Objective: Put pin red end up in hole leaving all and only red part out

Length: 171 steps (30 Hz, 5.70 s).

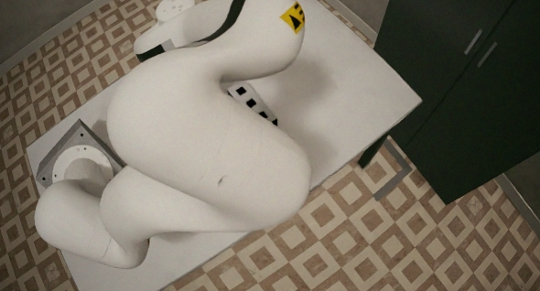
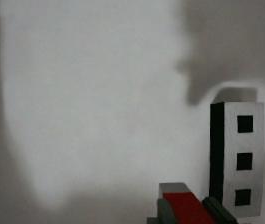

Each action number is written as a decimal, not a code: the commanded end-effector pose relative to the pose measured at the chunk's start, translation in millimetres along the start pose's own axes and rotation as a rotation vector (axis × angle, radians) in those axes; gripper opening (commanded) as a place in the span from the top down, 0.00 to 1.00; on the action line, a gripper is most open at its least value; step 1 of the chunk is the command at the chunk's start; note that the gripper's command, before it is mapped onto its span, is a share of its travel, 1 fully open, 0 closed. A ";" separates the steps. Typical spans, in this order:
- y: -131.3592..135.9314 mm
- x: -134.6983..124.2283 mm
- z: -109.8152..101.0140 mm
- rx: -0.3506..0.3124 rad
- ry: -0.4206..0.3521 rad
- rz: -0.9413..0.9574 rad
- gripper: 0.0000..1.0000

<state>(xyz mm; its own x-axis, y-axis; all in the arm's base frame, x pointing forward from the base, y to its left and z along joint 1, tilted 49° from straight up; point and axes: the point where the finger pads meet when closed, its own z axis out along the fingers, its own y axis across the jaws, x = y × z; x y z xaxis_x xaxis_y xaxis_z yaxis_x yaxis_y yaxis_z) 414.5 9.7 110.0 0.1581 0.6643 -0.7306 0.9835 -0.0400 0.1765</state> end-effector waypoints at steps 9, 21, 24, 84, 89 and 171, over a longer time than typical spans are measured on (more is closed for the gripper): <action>100.7 -45.3 -0.6 -0.001 0.001 0.001 1.00; 144.6 -65.6 -1.5 -0.002 0.002 0.000 1.00; 144.6 -65.6 -1.5 -0.002 0.002 0.000 1.00; 144.6 -64.8 144.6 -0.001 0.004 0.001 1.00; 144.6 -64.8 144.6 -0.001 0.004 0.001 1.00; 146.2 -67.0 149.2 -0.001 0.004 0.001 1.00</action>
<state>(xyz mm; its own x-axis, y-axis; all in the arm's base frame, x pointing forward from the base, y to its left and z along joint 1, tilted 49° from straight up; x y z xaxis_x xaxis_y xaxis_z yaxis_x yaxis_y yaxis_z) 560.3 -152.5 85.9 0.1580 0.6669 -0.7282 0.9835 -0.0401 0.1767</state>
